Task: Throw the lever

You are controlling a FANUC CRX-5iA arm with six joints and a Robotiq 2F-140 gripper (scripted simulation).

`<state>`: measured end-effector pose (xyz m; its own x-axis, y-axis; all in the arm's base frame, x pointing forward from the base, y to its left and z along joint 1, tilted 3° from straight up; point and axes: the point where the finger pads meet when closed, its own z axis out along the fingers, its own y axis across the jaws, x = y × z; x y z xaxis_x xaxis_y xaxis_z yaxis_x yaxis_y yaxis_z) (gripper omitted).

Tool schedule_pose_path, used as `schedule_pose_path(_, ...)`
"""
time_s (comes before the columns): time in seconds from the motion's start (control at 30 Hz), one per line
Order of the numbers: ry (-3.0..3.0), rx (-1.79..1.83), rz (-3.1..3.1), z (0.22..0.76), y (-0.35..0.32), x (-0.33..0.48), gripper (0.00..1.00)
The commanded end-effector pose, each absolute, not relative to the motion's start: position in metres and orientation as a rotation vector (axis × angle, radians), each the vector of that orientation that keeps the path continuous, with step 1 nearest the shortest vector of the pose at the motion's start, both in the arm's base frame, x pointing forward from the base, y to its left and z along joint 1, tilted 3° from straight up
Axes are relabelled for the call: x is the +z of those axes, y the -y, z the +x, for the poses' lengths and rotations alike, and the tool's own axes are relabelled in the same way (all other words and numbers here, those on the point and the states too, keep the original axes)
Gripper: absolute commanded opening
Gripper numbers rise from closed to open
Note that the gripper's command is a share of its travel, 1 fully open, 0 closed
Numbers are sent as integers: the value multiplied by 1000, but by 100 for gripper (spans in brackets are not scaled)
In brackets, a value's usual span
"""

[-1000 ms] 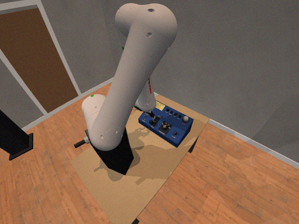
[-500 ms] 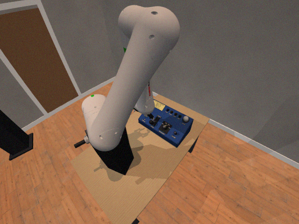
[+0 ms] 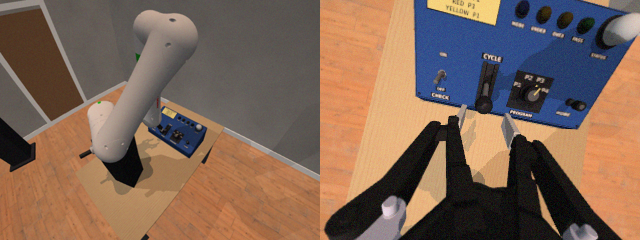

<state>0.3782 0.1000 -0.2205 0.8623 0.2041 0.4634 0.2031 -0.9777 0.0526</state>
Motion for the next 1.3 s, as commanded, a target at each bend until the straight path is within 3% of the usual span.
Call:
schedule_pose_path(0.0, -331, 754, 3030, 378, -100, -220, 44)
schedule_pose_path(1.27, -331, 755, 3030, 381, -100, -226, 44)
